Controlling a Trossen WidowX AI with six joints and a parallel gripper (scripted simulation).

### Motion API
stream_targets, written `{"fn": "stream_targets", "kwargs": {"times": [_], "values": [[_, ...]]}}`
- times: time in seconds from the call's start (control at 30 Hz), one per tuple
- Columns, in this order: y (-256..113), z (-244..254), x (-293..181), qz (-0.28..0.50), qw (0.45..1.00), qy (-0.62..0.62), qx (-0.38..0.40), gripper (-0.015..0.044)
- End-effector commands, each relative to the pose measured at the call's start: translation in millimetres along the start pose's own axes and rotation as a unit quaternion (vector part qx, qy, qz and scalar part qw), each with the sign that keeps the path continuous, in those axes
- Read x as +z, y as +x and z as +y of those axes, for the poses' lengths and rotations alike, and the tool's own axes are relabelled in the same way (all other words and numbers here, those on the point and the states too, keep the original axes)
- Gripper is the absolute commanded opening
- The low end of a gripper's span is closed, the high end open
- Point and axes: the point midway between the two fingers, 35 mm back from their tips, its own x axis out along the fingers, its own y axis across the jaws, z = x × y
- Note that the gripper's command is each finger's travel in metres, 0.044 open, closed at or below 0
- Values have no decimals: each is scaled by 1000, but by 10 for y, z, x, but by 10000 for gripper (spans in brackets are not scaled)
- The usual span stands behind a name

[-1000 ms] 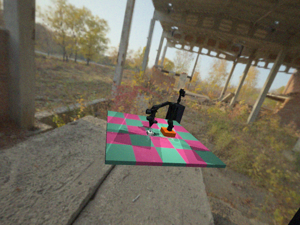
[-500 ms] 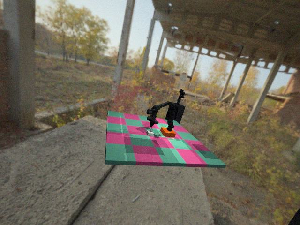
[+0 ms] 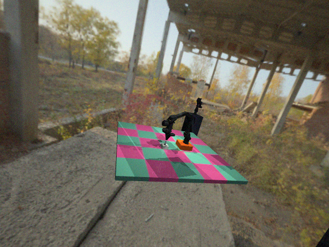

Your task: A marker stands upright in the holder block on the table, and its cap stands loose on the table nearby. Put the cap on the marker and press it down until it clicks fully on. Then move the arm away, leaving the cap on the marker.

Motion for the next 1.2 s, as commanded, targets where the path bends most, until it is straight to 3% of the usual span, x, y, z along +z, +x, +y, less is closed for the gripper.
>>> {"fn": "stream_targets", "kwargs": {"times": [0.0,1.17], "values": [[18,8,15,-2,1000,2,0,0],[546,8,4,-2,1000,2,0,0]]}}
